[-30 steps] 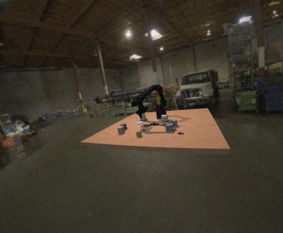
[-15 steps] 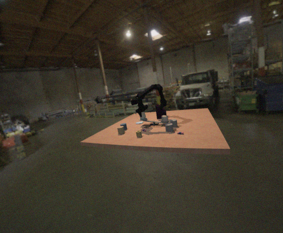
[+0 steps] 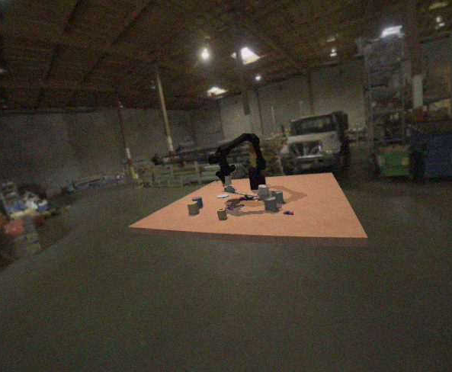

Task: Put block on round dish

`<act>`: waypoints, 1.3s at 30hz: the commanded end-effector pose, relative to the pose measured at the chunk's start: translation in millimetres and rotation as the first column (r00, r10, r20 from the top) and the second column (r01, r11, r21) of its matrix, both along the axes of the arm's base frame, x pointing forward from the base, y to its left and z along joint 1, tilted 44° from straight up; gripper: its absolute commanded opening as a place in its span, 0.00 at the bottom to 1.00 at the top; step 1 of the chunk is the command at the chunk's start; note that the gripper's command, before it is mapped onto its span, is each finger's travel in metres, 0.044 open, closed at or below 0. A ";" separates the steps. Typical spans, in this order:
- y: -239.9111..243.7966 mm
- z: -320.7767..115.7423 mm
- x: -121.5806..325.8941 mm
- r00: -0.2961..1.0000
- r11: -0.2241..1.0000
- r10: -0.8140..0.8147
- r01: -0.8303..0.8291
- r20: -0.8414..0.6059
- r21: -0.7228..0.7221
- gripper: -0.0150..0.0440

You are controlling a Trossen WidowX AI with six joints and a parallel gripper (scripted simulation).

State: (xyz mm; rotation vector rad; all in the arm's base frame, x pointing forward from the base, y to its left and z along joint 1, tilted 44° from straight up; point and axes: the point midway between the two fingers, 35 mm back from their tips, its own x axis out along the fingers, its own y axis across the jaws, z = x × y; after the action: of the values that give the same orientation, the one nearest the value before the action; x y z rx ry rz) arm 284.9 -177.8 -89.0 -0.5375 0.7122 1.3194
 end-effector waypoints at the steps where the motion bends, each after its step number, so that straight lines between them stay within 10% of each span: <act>1: -5.9 4.9 -0.9 1.000 1.000 0.003 -0.003 0.005 -0.006 0.25; 39: -23.5 30.2 -7.7 1.000 1.000 0.001 -0.001 0.000 0.002 0.25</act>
State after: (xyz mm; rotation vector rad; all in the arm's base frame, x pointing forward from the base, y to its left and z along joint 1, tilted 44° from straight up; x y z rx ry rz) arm 277.0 -201.2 -58.6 -0.5359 0.7103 1.3227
